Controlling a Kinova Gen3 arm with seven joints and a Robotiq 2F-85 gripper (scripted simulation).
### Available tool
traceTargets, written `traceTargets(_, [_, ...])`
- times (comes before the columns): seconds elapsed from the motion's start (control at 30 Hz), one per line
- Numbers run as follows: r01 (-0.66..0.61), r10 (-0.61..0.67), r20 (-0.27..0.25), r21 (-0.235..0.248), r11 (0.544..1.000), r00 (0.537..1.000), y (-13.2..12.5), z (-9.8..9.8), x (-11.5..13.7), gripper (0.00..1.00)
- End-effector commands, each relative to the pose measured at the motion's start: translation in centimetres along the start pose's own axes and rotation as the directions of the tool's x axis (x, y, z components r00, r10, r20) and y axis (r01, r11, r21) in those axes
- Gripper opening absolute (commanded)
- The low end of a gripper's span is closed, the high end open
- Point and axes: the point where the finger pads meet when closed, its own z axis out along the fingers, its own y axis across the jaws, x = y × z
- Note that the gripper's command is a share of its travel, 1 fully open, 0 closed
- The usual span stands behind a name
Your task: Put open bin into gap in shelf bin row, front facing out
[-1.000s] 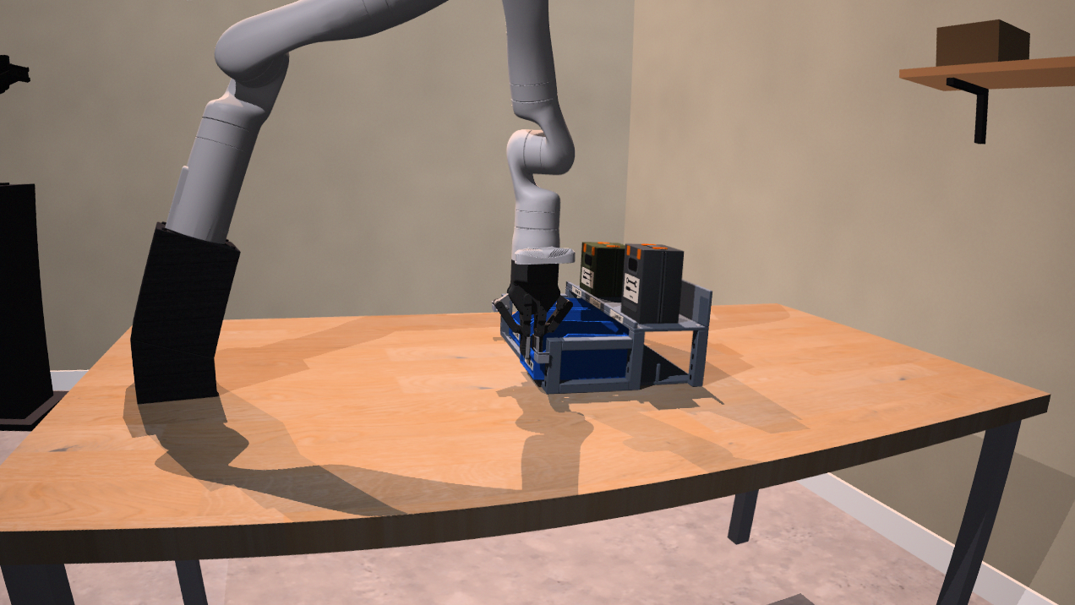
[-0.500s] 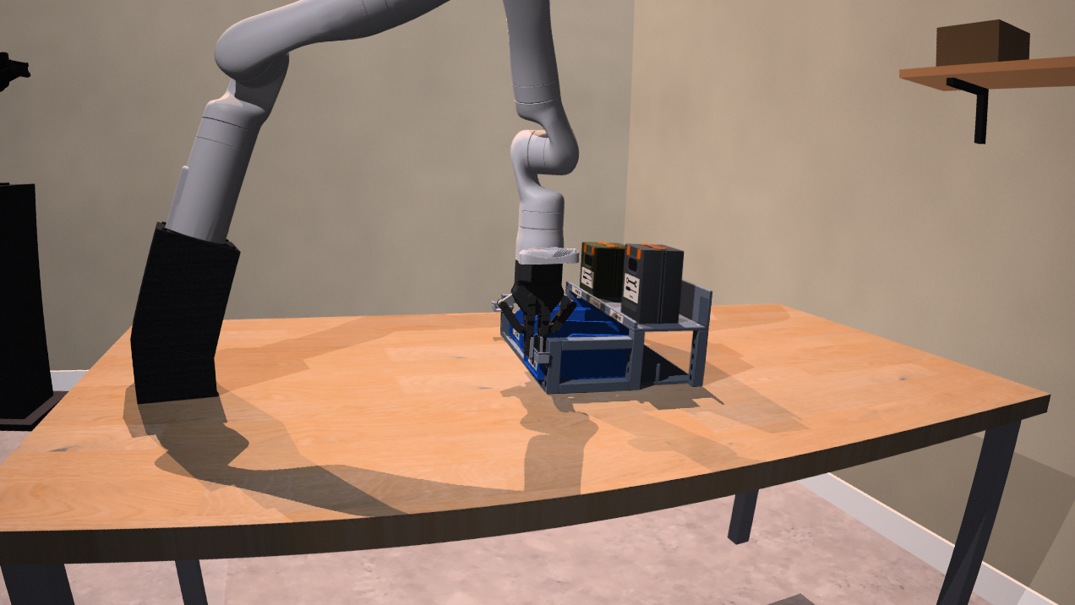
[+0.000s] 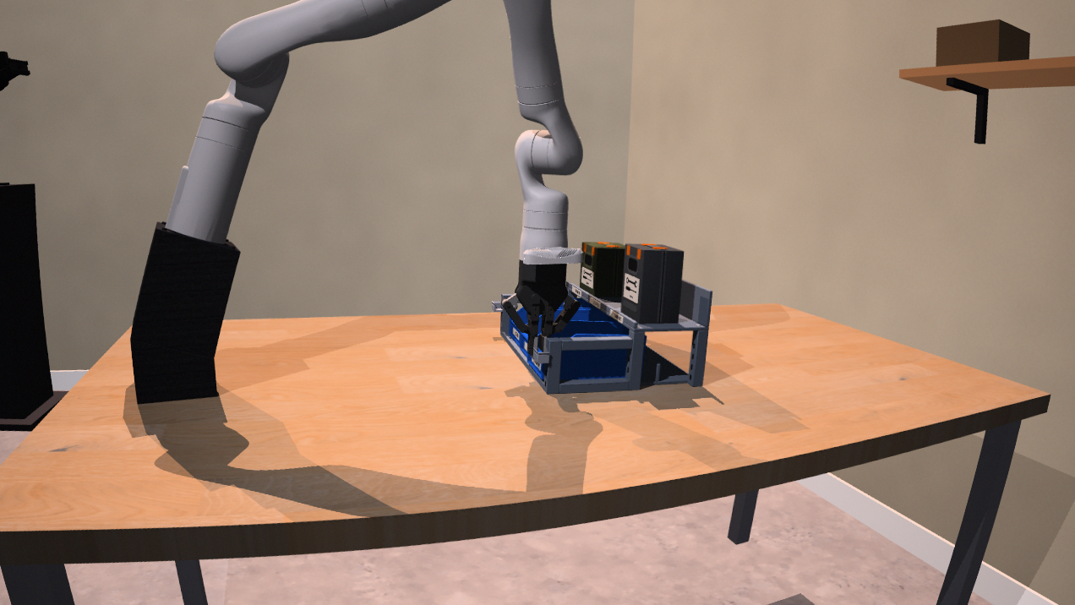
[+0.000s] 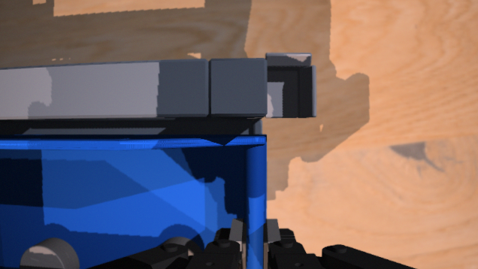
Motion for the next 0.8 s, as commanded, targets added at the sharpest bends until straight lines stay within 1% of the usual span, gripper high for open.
traceTargets(0.0, [0.001,-0.001,0.0,0.004,1.0,1.0,-0.75,-0.22,-0.01,0.1])
traceTargets(0.43, [0.001,-0.001,0.0,0.005,1.0,1.0,-0.95,-0.24,0.0,0.1])
traceTargets(0.6, [0.001,-0.001,0.0,0.005,1.0,1.0,-1.57,-0.33,0.02,0.1])
traceTargets(0.77, [0.001,-0.001,0.0,0.005,1.0,1.0,-1.57,-0.33,0.02,0.1])
